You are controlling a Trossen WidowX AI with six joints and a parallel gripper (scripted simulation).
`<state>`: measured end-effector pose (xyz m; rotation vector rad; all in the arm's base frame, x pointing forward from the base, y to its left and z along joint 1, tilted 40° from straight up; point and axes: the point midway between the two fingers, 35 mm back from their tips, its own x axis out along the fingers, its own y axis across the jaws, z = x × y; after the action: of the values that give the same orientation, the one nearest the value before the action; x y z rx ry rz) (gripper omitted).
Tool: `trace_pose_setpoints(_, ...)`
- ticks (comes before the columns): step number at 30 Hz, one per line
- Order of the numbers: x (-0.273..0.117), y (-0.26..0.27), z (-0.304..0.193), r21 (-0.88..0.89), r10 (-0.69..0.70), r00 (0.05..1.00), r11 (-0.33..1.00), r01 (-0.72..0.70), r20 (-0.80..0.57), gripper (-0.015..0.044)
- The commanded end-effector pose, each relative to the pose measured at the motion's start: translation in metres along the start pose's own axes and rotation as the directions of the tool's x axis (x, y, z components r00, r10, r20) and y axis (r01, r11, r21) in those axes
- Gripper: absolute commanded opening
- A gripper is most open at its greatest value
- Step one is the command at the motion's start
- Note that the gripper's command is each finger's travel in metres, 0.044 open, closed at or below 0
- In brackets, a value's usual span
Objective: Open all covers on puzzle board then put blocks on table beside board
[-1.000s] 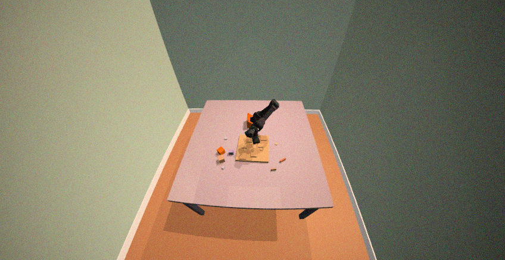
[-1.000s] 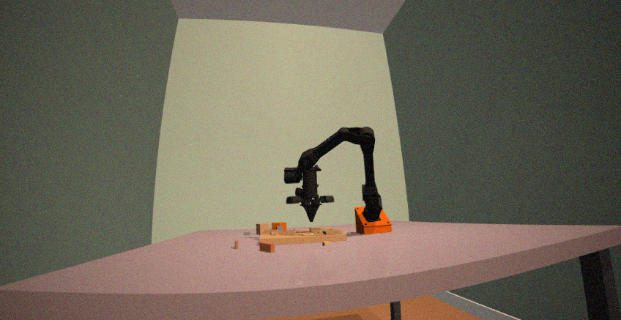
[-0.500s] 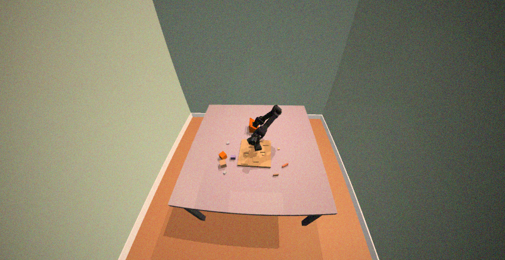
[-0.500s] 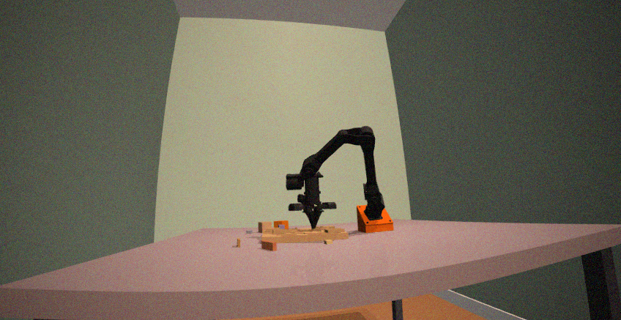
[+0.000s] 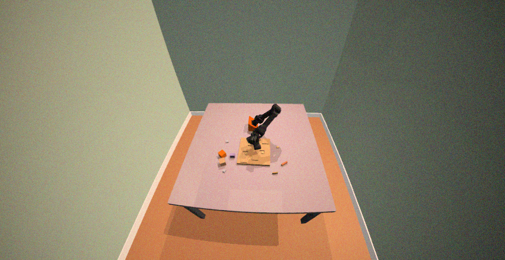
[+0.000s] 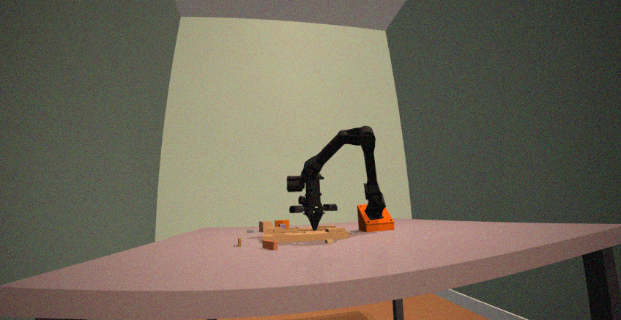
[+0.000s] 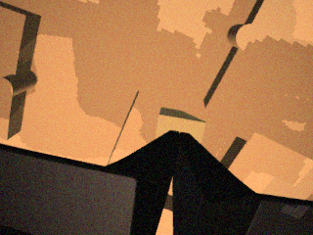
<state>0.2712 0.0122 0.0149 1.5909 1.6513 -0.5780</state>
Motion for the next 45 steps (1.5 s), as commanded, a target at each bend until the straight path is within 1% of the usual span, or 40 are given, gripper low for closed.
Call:
trace_pose_setpoints(1, 0.0012, 0.0010, -0.0032, 0.004, 0.004, 1.000, 1.000, -0.004, -0.004, 0.0000)
trace_pose_setpoints(8, 0.0035, 0.0022, -0.0118, 0.006, 0.004, 1.000, 1.000, -0.004, -0.005, 0.0000)
trace_pose_setpoints(34, 0.0035, 0.0016, -0.0120, 0.006, 0.004, 1.000, 1.000, -0.004, -0.005, 0.0000)
trace_pose_setpoints(39, 0.0036, 0.0015, -0.0120, -0.084, 0.004, 1.000, 0.996, -0.004, -0.005, 0.0000)
trace_pose_setpoints(45, 0.0035, 0.0016, -0.0123, -0.084, 0.004, 1.000, 0.996, -0.004, -0.005, 0.0000)
